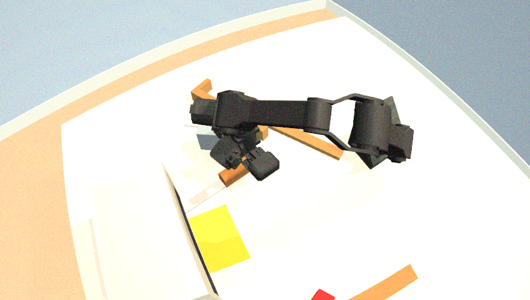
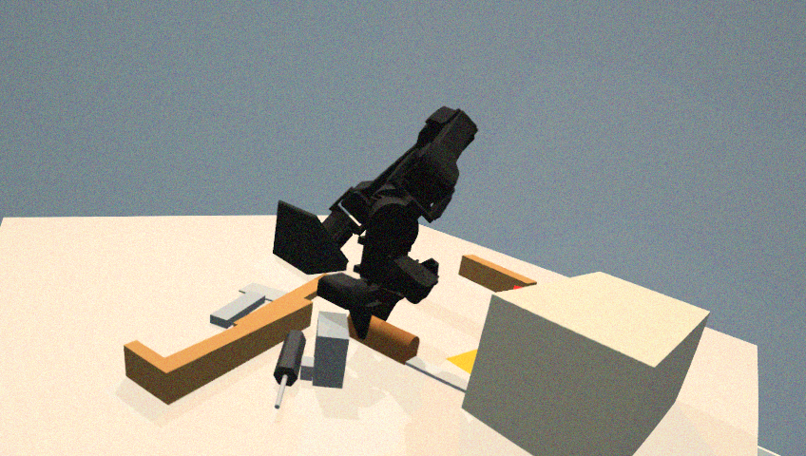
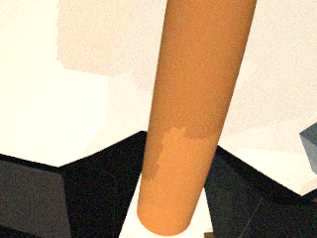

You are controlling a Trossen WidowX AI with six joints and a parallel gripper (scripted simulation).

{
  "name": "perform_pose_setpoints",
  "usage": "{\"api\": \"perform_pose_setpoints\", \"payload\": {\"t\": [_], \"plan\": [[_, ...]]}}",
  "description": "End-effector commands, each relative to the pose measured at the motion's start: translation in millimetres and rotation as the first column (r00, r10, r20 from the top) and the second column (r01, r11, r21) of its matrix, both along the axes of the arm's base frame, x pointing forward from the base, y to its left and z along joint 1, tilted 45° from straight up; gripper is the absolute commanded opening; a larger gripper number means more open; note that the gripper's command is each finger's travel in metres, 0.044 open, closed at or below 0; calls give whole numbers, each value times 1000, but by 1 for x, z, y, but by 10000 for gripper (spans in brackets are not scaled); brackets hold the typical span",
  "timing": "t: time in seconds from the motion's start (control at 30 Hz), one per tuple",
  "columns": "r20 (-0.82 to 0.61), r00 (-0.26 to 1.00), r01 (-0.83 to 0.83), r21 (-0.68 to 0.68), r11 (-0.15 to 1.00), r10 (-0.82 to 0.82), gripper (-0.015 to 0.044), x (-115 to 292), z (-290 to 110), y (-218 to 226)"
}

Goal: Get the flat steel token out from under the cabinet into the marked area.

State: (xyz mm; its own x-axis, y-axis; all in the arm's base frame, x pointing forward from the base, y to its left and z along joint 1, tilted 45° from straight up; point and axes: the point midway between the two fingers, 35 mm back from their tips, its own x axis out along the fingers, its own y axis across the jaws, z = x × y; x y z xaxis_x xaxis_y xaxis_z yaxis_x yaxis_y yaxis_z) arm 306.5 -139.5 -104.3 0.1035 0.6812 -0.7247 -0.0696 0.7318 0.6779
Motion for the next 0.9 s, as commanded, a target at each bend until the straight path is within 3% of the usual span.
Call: {"api": "perform_pose_setpoints", "payload": {"t": [0.0, 0.87], "plan": [[3, 1000, 2, 0, 1000, -2, 0, 5, 1, 0], [4, 1000, 2, 0, 1000, -2, 0, 34, 5, -1]]}}
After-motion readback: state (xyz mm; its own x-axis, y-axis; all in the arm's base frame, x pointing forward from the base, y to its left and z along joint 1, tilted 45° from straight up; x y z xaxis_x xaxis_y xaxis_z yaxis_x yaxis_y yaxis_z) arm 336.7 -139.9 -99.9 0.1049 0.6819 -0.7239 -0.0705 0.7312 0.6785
